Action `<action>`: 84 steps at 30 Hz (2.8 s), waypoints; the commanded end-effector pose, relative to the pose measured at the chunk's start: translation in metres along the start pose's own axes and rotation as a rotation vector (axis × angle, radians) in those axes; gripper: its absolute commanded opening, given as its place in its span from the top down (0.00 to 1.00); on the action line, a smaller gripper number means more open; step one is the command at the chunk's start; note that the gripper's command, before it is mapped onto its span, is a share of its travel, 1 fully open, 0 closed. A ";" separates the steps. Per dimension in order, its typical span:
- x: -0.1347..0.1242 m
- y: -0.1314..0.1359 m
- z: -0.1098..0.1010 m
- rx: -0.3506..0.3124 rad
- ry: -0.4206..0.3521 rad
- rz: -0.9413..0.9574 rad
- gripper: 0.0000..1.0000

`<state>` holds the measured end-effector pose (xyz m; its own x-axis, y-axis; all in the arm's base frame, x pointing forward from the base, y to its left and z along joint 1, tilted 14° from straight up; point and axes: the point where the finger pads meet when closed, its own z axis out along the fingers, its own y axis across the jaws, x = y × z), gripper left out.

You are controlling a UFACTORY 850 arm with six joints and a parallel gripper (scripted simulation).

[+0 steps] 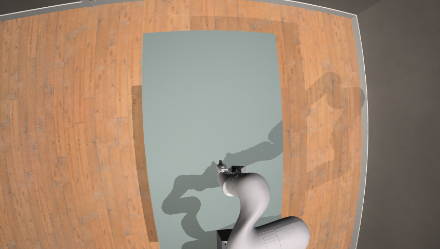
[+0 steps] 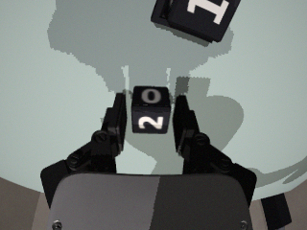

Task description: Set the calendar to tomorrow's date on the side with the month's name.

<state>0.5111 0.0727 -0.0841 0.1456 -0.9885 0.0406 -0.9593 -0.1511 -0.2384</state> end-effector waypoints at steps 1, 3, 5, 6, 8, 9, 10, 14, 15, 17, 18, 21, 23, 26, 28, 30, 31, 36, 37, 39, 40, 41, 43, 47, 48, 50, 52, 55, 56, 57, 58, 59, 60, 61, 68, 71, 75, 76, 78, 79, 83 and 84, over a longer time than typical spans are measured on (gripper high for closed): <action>0.000 -0.001 0.000 0.001 0.000 0.000 0.53; 0.000 -0.001 0.000 0.001 0.000 0.000 0.53; 0.000 -0.001 0.000 0.001 0.000 0.000 0.53; 0.000 -0.001 0.000 0.001 0.000 0.000 0.53; 0.000 -0.001 0.000 0.001 0.000 0.000 0.53; 0.000 -0.001 0.000 0.001 0.000 0.000 0.53; 0.000 -0.001 0.000 0.001 0.000 0.000 0.53; 0.000 -0.001 0.000 0.001 0.000 0.000 0.53; 0.000 -0.001 0.000 0.001 0.000 0.000 0.53; 0.000 -0.001 0.000 0.001 0.000 0.000 0.53; 0.000 -0.001 0.000 0.001 0.000 0.000 0.53; 0.000 -0.001 0.000 0.001 0.000 0.000 0.73; 0.000 -0.001 0.000 0.001 0.000 0.000 0.73; 0.000 -0.001 0.000 0.001 0.000 0.000 0.73; 0.000 -0.001 0.000 0.001 0.000 0.000 0.73; 0.000 -0.001 0.000 0.001 0.000 0.000 0.73; 0.000 -0.001 0.000 0.001 0.000 0.000 0.73; 0.000 -0.001 0.000 0.001 0.000 0.000 0.73; 0.000 -0.001 0.000 0.001 0.000 0.000 0.73; 0.000 -0.001 0.000 0.001 0.000 0.000 0.73; 0.000 -0.001 0.000 0.001 0.000 0.000 0.73; 0.000 -0.001 0.000 0.001 0.000 0.000 0.73; 0.000 -0.001 0.000 0.001 0.000 0.000 0.73; 0.000 -0.001 0.000 0.001 0.000 0.000 0.73; 0.000 -0.001 0.000 0.001 0.000 0.000 0.73; 0.000 -0.001 0.000 0.001 0.000 0.000 0.73; 0.000 -0.001 0.000 0.001 0.000 0.000 0.73; 0.000 -0.001 -0.001 0.001 0.000 0.000 0.73; 0.000 -0.001 -0.002 0.001 0.000 0.000 0.73; 0.000 -0.001 -0.004 0.001 0.000 0.000 0.73; 0.000 -0.001 -0.007 0.001 0.000 0.000 0.73; 0.000 -0.001 -0.007 0.001 0.000 0.000 0.73; 0.000 -0.001 -0.007 0.001 0.000 0.000 0.73; 0.000 -0.001 -0.011 0.001 0.000 0.000 0.73; 0.000 -0.001 -0.059 0.001 0.000 0.000 0.73; 0.000 -0.001 -0.080 0.001 0.000 0.000 0.73; 0.000 -0.001 -0.097 0.001 0.000 0.000 0.73; 0.000 -0.001 -0.097 0.001 0.000 0.000 0.73; 0.000 -0.001 -0.099 0.001 0.000 0.000 0.73; 0.000 -0.001 -0.100 0.001 0.000 0.000 0.73; 0.000 -0.001 -0.100 0.001 0.000 0.000 0.73; 0.000 -0.001 -0.100 0.001 0.000 0.000 0.73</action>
<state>0.4870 0.0732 0.0117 0.1458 -0.9885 0.0394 -0.9593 -0.1510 -0.2385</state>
